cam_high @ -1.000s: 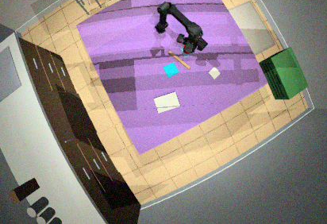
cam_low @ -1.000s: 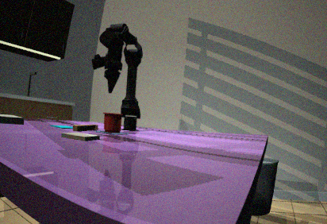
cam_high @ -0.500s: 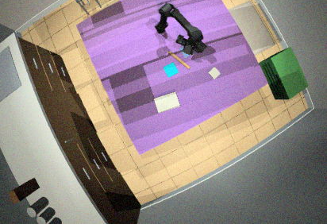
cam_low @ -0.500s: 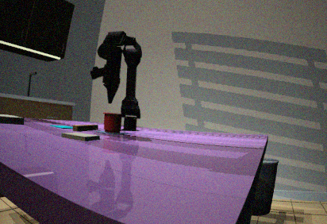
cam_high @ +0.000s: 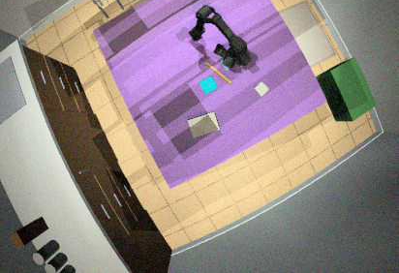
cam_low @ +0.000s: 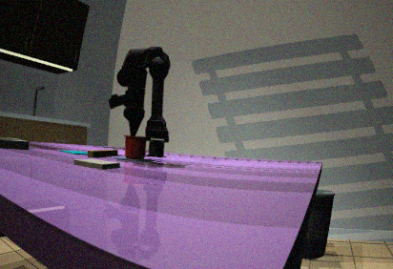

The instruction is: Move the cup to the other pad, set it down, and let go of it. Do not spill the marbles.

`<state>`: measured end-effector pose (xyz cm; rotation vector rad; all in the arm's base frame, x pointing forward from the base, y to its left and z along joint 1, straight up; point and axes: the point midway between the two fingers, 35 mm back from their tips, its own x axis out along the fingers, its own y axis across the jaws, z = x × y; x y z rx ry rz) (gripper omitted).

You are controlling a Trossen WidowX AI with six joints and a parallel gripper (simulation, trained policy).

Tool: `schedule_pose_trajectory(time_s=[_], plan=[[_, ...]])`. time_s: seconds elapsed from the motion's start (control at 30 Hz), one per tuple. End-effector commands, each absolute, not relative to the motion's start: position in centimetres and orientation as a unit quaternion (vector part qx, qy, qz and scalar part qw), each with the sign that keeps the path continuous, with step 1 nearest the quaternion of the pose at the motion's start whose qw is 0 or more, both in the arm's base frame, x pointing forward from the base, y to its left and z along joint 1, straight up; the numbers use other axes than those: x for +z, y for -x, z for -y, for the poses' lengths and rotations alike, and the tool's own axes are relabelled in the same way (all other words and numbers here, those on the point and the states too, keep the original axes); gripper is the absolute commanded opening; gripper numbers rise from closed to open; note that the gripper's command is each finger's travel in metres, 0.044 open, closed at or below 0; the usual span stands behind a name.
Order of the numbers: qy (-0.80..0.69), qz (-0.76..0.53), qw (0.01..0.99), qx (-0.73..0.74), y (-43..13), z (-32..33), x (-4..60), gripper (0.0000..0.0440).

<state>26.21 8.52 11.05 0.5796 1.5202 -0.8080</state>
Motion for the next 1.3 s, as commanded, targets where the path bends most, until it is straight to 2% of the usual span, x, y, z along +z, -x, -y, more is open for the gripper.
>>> schedule_pose_trajectory(time_s=[0.0, 0.37, 0.57, 0.63, 1.27], plan=[[-0.239, -0.666, 0.612, -0.354, -25.9, -8.5, 9.7, 0.0185], [-0.213, -0.681, 0.615, -0.336, -25.3, -8.4, 6.3, 0.0178], [-0.196, -0.686, 0.625, -0.317, -25.2, -8.2, 5.2, 0.0033], [-0.194, -0.684, 0.63, -0.312, -25.4, -8.1, 5.3, 0.0004], [-0.248, -0.651, 0.651, -0.303, -27.1, -7.9, 9.5, 0.0]])
